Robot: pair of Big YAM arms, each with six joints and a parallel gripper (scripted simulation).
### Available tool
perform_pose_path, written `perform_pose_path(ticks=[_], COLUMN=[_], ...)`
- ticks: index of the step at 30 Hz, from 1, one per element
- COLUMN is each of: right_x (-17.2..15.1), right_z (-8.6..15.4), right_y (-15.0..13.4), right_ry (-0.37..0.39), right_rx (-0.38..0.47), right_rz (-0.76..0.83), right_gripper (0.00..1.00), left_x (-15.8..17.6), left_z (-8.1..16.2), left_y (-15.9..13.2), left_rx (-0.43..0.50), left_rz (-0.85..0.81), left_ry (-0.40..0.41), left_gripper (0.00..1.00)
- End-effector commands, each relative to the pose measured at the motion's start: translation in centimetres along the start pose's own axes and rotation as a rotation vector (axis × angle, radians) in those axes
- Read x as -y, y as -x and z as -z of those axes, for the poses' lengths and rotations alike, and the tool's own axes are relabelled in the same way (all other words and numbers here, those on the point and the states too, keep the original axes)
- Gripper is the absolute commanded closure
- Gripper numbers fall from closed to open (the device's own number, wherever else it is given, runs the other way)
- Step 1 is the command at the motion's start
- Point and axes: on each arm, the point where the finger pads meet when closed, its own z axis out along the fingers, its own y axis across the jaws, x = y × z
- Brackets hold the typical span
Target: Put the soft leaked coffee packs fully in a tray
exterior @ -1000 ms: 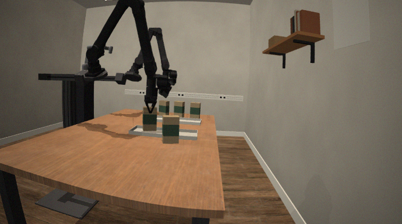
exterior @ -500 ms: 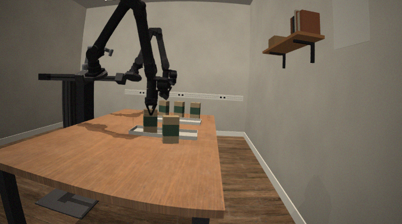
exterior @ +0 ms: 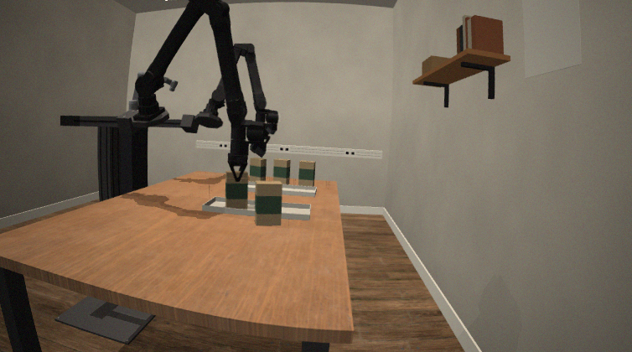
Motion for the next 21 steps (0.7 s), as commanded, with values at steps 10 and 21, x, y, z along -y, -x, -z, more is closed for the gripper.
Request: perform_pose_path(ticks=[10, 21], right_x=[0.26, 0.26], right_z=[0.05, 0.05], right_y=[0.67, 0.67], right_ry=[-0.005, -0.005], right_rx=[0.013, 0.013], right_rz=[0.003, 0.003], right_gripper=[0.77, 0.24], left_x=[-0.52, -0.52], left_z=[0.23, 0.23], left_y=[0.35, 0.35], left_rx=[0.009, 0.009], left_rz=[0.008, 0.008], left_ry=[0.012, 0.012], left_gripper=[0.24, 0.24])
